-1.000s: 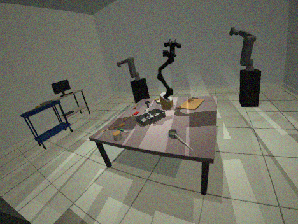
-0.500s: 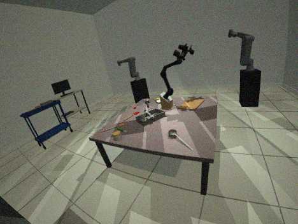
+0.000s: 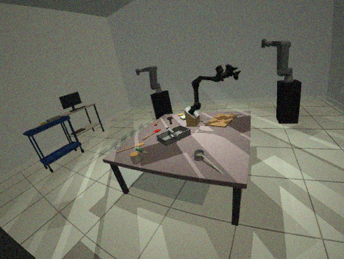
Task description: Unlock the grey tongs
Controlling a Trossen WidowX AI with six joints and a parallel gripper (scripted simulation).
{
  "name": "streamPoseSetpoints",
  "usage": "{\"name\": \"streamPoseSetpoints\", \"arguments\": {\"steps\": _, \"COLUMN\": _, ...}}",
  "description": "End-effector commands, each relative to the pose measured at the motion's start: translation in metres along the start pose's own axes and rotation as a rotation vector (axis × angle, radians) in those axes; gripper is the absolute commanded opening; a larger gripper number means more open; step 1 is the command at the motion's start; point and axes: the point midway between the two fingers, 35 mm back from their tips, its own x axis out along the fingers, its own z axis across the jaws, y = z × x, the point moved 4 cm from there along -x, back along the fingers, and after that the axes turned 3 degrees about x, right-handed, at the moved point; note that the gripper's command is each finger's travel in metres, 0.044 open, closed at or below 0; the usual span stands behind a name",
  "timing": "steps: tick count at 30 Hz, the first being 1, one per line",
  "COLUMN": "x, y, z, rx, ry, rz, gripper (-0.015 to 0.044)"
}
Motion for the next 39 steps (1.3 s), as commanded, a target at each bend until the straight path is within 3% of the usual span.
{"name": "streamPoseSetpoints", "arguments": {"steps": 1, "x": -0.001, "y": 0.009, "z": -0.030, "rx": -0.050, "ry": 0.094, "rz": 0.010, "gripper": 0.0260}}
{"name": "streamPoseSetpoints", "arguments": {"steps": 11, "x": -0.034, "y": 0.037, "z": -0.155, "rx": -0.267, "ry": 0.454, "rz": 0.129, "gripper": 0.0260}}
{"name": "streamPoseSetpoints", "arguments": {"steps": 17, "x": -0.088, "y": 0.045, "z": -0.233, "rx": -0.385, "ry": 0.701, "rz": 0.230, "gripper": 0.0260}}
{"name": "streamPoseSetpoints", "arguments": {"steps": 26, "x": -0.170, "y": 0.044, "z": -0.294, "rx": -0.448, "ry": 0.967, "rz": 0.326, "gripper": 0.0260}}
{"name": "streamPoseSetpoints", "arguments": {"steps": 39, "x": -0.365, "y": 0.041, "z": -0.345, "rx": -0.506, "ry": 1.446, "rz": 0.573, "gripper": 0.0260}}
